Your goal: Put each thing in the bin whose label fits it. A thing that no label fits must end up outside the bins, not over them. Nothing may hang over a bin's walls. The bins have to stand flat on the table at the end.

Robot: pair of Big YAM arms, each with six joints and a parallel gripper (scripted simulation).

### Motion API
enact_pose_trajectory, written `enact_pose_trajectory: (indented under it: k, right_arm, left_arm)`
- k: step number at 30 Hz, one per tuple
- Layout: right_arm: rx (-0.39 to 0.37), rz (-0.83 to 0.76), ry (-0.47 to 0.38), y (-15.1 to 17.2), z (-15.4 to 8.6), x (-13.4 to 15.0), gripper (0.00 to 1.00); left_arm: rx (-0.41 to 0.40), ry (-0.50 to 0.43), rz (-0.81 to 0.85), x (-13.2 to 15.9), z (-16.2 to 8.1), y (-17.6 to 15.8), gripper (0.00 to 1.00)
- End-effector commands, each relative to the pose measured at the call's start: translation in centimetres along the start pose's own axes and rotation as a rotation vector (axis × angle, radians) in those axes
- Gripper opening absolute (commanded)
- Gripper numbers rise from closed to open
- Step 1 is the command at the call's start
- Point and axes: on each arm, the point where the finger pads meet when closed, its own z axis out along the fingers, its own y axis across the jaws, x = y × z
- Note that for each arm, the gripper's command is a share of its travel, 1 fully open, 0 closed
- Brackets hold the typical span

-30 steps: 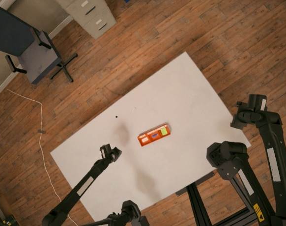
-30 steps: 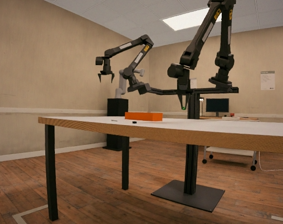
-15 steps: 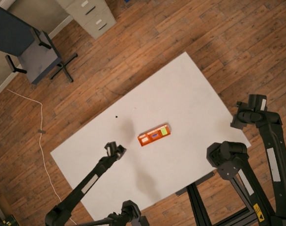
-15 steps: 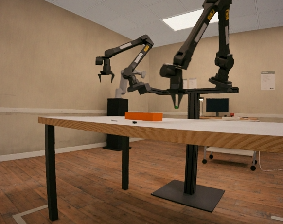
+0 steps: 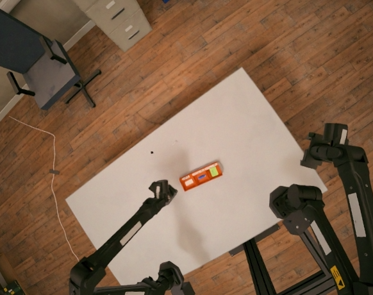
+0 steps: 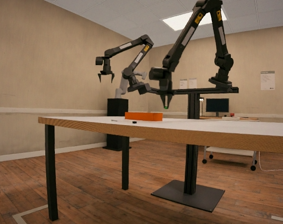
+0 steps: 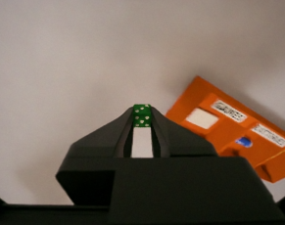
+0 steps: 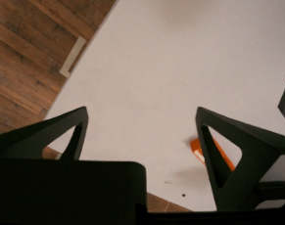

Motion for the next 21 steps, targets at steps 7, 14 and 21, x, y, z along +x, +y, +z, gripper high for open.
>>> enact_pose_trajectory:
  k: [7,14,21]
  right_arm:
    - [0.007,0.010,-0.003,-0.2,-0.2,-0.3,1.00]
    - [0.007,0.010,-0.003,-0.2,-0.2,-0.3,1.00]
    - [0.007,0.010,-0.003,-0.2,-0.2,-0.3,1.00]
  left_arm:
    - [0.007,-0.011,0.270,2.8,-0.2,-5.9,0.11]
    - [0.007,-0.010,0.471,4.6,-0.2,-8.5,0.11]
    - [0.013,-0.021,0.677,3.5,-0.9,-9.0,0.11]
